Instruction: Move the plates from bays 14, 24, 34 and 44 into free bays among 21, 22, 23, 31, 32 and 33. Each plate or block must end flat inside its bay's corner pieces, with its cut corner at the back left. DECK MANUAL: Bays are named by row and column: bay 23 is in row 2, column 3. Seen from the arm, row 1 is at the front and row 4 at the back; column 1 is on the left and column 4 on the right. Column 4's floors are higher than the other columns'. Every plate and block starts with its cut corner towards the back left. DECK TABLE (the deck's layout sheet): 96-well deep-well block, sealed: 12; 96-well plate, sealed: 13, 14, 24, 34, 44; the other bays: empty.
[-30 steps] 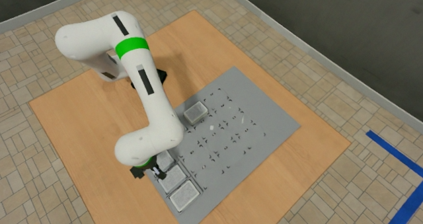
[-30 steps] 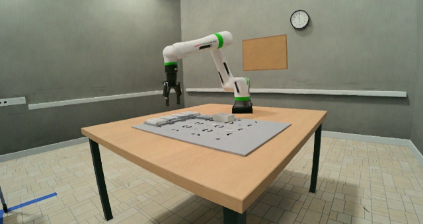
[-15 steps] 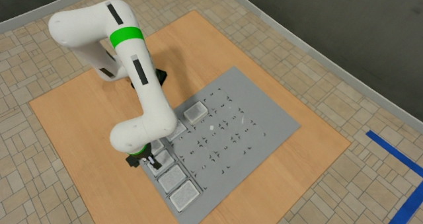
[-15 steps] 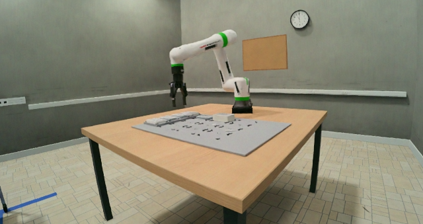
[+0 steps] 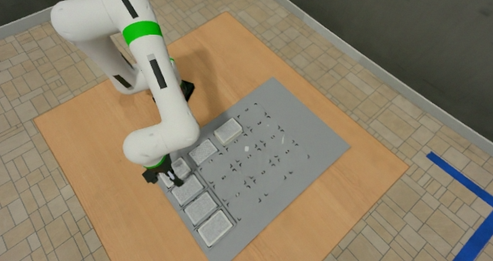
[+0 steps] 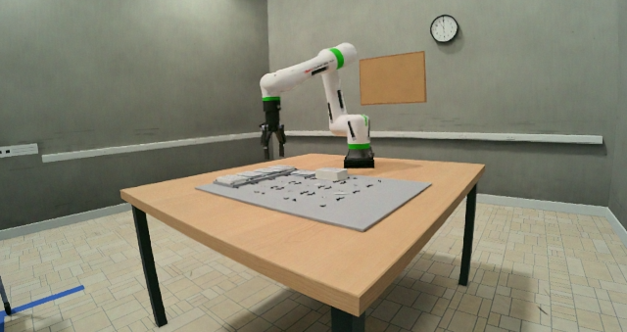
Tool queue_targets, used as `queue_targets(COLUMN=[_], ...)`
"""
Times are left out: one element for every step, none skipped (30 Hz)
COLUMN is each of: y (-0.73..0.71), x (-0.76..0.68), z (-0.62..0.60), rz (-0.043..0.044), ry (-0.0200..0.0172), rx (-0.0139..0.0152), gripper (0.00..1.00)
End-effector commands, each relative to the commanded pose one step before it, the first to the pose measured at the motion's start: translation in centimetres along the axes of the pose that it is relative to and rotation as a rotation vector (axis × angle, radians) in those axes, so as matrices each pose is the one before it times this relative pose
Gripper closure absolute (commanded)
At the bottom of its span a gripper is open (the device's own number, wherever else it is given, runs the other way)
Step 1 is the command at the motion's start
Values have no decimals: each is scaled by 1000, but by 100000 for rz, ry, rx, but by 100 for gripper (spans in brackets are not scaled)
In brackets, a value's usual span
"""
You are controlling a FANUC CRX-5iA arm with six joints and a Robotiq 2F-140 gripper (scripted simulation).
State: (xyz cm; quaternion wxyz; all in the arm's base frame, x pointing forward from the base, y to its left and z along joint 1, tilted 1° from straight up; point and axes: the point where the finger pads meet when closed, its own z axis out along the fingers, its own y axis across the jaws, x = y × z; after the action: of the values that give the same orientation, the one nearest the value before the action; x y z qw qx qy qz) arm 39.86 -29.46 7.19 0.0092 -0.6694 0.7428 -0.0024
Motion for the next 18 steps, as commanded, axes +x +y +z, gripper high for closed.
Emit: queue_targets(y=[696,0,390,389,389,389,389,389,389,389,20,0,-3,3,0,-9,2,0], x=[-62,0,-51,-51,-51,-51,-51,-51,-51,-51,-3,0,1,-1,0,-2,-1,0], z=[49,0,78,77,77,77,77,77,77,77,4,0,-1,1,0,-2,1,0], rz=[-21,0,0,0,0,0,0,0,0,0,0,0,0,0,0,8,0,0], ry=[148,0,0,0,0,0,0,0,0,0,0,0,-1,1,0,-12,-1,0], rx=[205,0,-1,-1,-1,-1,-1,-1,-1,-1,0,0,-1,1,0,13,-3,0], gripper=[30,30,30,30,30,30,30,30,30,30,30,30,30,30,30,30,30,30])
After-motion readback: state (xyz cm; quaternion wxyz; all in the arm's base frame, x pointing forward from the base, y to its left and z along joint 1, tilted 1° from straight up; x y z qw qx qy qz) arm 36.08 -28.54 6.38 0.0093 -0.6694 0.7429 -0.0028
